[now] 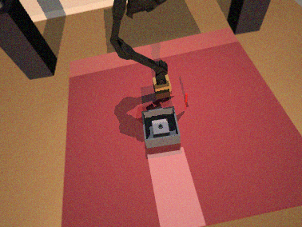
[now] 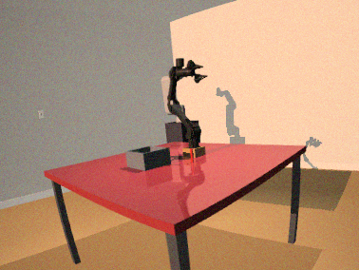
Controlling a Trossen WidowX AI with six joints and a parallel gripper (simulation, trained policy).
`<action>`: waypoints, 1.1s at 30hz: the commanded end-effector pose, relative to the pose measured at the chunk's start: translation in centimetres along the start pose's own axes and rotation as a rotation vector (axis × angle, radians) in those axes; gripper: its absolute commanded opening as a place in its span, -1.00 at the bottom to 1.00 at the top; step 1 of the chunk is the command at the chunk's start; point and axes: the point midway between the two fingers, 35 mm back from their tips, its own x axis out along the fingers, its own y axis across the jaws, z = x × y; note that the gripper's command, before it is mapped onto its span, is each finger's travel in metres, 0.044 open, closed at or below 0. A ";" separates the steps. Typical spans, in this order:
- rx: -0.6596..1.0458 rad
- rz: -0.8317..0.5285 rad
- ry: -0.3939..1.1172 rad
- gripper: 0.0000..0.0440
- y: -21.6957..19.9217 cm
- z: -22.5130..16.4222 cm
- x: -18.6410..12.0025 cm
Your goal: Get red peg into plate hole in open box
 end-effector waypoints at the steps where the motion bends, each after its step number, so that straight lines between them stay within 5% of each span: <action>1: 0.091 -0.034 0.061 1.00 -0.7 -1.1 1.1; 33: 0.983 -0.515 0.529 1.00 -5.4 -15.1 4.9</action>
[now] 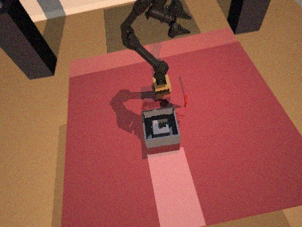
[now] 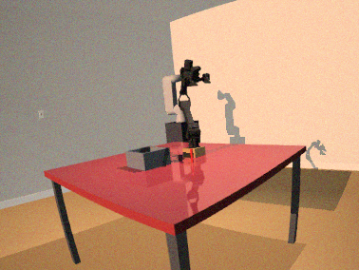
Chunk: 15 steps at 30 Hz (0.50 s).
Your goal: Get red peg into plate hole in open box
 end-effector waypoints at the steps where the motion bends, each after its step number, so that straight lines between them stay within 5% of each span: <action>1: 0.090 -0.054 0.048 1.00 -1.2 -0.7 1.2; 15: 0.485 -0.283 0.218 1.00 -6.1 -4.8 5.1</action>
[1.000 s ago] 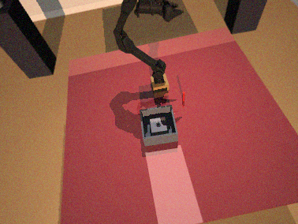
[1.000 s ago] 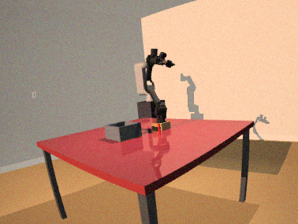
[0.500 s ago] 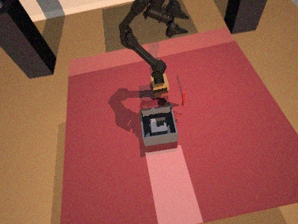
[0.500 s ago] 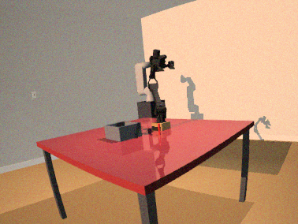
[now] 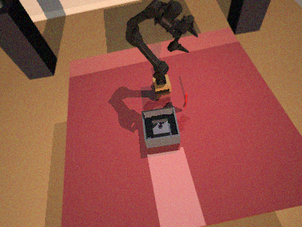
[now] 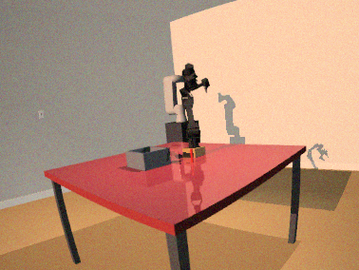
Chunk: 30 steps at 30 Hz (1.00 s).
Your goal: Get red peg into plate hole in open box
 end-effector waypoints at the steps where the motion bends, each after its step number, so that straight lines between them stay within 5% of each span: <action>1: 0.089 -0.058 0.042 1.00 -1.2 -0.4 1.3; 30: 0.869 -0.596 0.382 1.00 -10.7 -8.3 10.2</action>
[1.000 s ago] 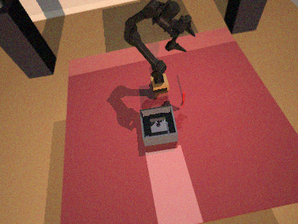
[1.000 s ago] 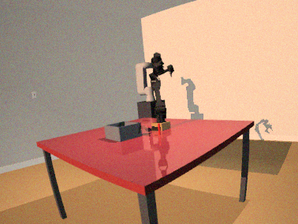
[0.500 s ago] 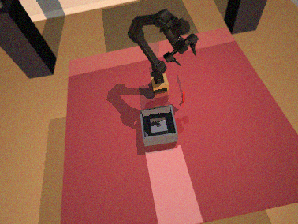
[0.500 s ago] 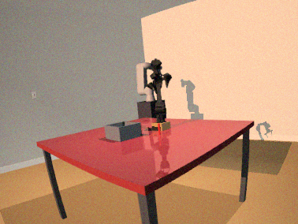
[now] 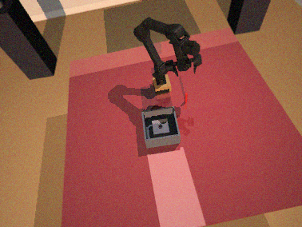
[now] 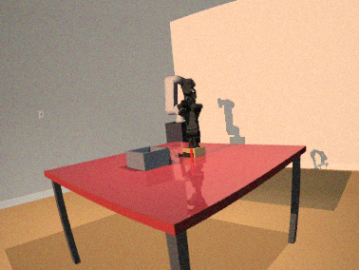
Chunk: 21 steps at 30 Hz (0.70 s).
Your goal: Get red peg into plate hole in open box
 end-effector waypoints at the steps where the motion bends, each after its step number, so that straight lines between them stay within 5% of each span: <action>1: 0.081 -0.073 0.026 1.00 -0.6 0.1 1.7; 21: 0.403 -0.335 0.063 1.00 -2.4 0.3 11.7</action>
